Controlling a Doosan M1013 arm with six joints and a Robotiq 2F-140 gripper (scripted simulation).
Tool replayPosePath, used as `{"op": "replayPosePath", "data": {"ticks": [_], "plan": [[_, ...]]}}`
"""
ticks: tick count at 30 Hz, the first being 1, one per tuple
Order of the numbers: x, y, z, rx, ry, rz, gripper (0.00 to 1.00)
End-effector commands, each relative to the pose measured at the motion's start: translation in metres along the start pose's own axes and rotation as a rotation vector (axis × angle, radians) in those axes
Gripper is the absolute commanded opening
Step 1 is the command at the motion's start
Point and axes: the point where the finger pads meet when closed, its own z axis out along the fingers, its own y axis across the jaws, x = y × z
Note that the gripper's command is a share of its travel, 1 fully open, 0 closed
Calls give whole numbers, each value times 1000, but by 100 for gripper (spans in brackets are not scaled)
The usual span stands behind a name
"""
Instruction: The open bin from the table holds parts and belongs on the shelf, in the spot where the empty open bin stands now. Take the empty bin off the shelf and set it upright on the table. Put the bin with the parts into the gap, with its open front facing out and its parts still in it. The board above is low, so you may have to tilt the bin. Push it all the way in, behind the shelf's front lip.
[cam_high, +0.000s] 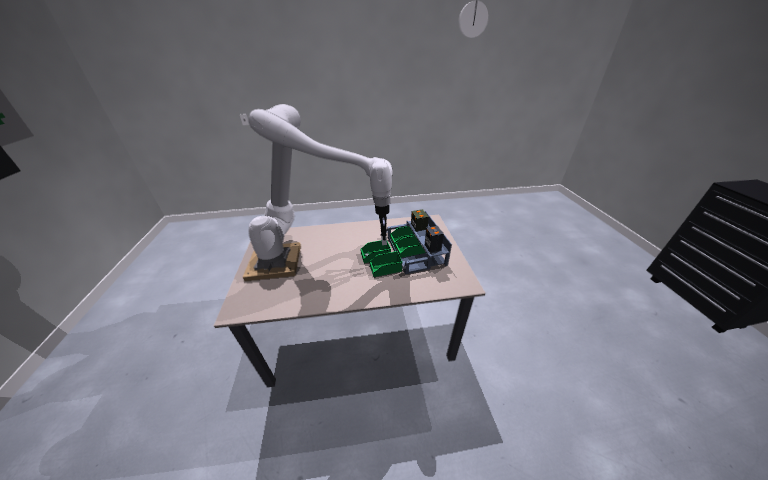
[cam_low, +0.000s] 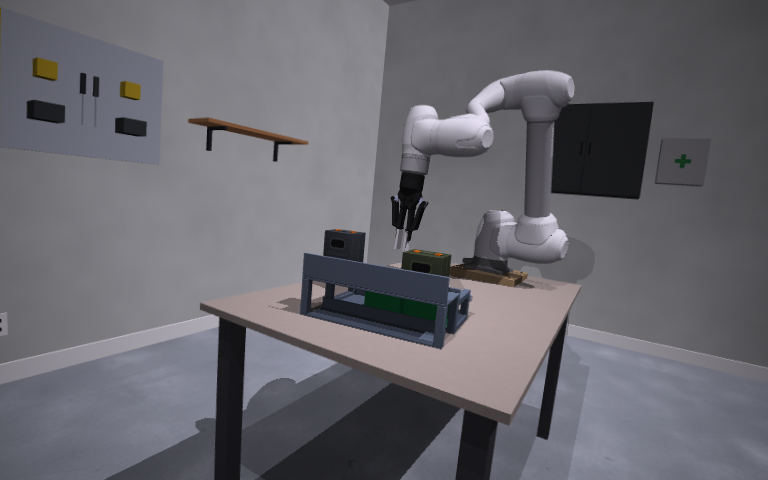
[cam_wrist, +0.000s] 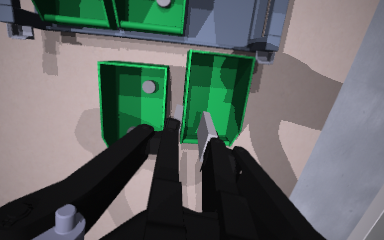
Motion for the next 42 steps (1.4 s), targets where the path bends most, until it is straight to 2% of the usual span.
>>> {"op": "replayPosePath", "data": {"ticks": [1, 21, 29, 42], "plan": [[0, 0, 0, 58, -23, -163, 24], [0, 0, 4, 58, -23, -163, 24], [0, 0, 11, 58, -23, -163, 24], [-1, -2, 36, 58, -23, -163, 24]]}}
